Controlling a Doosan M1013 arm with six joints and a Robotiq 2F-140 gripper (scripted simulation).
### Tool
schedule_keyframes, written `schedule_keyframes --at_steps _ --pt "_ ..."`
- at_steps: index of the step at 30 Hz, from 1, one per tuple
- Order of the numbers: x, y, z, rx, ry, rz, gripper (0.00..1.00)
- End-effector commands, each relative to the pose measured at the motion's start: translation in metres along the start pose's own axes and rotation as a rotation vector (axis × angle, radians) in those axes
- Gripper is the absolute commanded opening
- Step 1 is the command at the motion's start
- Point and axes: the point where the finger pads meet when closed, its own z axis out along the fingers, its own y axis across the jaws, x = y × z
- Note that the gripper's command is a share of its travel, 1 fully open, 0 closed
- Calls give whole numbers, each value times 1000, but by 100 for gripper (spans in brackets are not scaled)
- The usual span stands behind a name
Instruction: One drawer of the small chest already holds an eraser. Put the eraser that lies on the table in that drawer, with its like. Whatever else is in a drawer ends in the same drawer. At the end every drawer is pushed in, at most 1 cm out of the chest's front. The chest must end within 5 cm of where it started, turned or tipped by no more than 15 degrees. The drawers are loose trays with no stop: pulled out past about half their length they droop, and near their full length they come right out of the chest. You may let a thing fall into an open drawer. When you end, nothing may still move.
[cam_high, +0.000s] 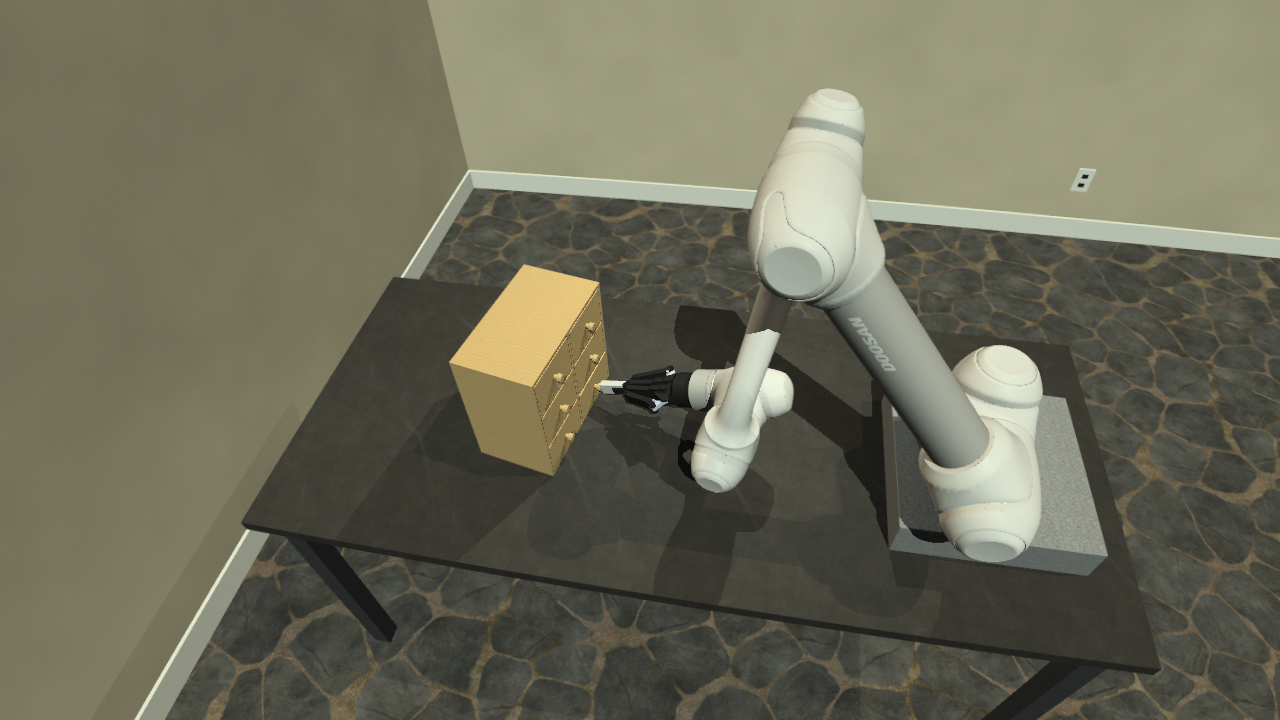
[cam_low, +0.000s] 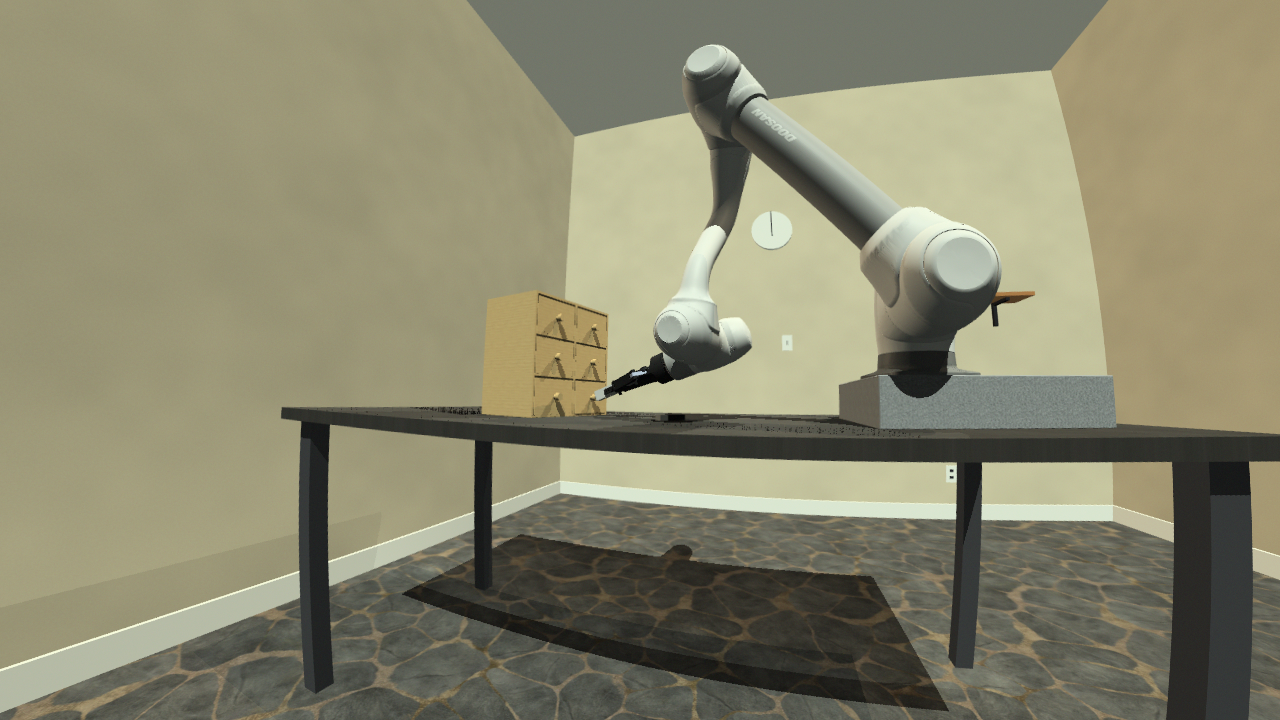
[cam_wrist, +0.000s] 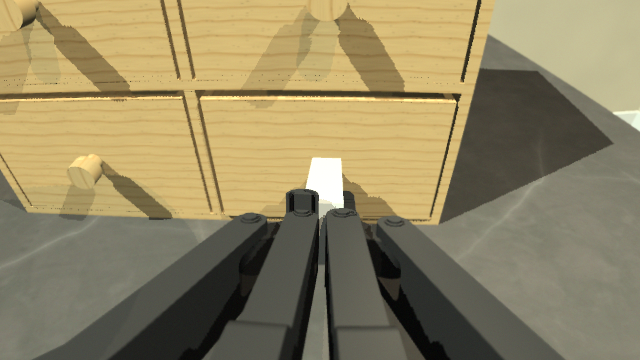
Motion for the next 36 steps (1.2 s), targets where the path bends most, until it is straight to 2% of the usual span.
schedule_keyframes --at_steps 1,5,12,22,31,36 --pt "-3 0 -4 2 -3 -4 0" --pt "-6 1 -11 2 -3 -4 0" --pt "-17 1 -41 2 -3 -4 0" --pt "-12 1 -50 2 -3 -4 0" --pt "46 0 -111 2 -3 -4 0" --pt "59 0 -125 2 -3 -4 0"
